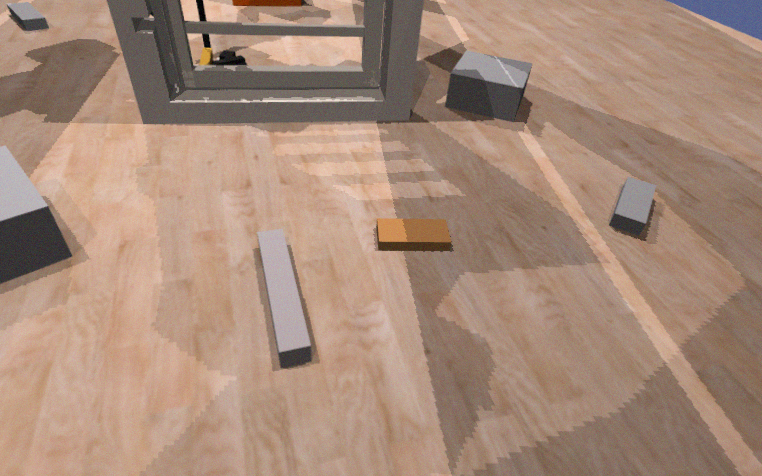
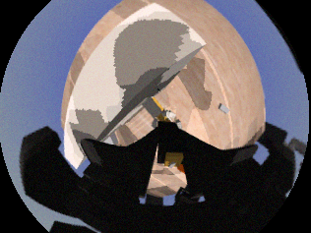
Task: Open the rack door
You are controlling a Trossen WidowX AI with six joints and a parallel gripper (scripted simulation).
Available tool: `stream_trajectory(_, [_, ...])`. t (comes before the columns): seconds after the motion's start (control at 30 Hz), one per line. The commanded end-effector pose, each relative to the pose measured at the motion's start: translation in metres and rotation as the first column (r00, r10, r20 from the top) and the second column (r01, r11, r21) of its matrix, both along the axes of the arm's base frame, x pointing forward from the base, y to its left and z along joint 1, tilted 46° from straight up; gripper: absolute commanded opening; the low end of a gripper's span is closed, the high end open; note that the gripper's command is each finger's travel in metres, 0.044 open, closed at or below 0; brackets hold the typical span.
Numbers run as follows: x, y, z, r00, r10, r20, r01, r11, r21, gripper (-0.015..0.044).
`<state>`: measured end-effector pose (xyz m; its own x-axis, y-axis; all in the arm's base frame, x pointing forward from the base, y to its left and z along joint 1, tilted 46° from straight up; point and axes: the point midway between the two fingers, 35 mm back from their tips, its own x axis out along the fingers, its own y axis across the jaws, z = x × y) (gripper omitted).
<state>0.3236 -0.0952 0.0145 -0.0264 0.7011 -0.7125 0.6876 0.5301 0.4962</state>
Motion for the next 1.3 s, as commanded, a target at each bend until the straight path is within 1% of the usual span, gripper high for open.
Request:
stream_trajectory(0.0, [-0.0003,0.0009,-0.0002,0.977,-0.15,-0.149,0.15,0.989,-0.015,0.0021])
stream_trajectory(0.13, [-0.0003,0.0009,-0.0002,0.917,-0.285,-0.279,0.282,0.958,-0.05,0.0021])
stream_trajectory(0.3, [-0.0003,0.0009,-0.0002,0.792,-0.437,-0.426,0.431,0.895,-0.118,0.0021])
stream_trajectory(0.5, [-0.0003,0.0009,-0.0002,0.58,-0.587,-0.565,0.572,0.787,-0.23,0.0021])
stream_trajectory(0.6, [-0.0003,0.0009,-0.0002,0.454,-0.644,-0.616,0.624,0.723,-0.296,0.0021])
stream_trajectory(0.67, [-0.0003,0.0009,-0.0002,0.395,-0.664,-0.635,0.643,0.693,-0.326,0.0021])
stream_trajectory(1.03, [-0.0003,0.0009,-0.0002,0.388,-0.667,-0.637,0.645,0.69,-0.329,0.0021])
stream_trajectory(1.27, [-0.0003,0.0009,-0.0002,0.388,-0.667,-0.637,0.645,0.69,-0.329,0.0205])
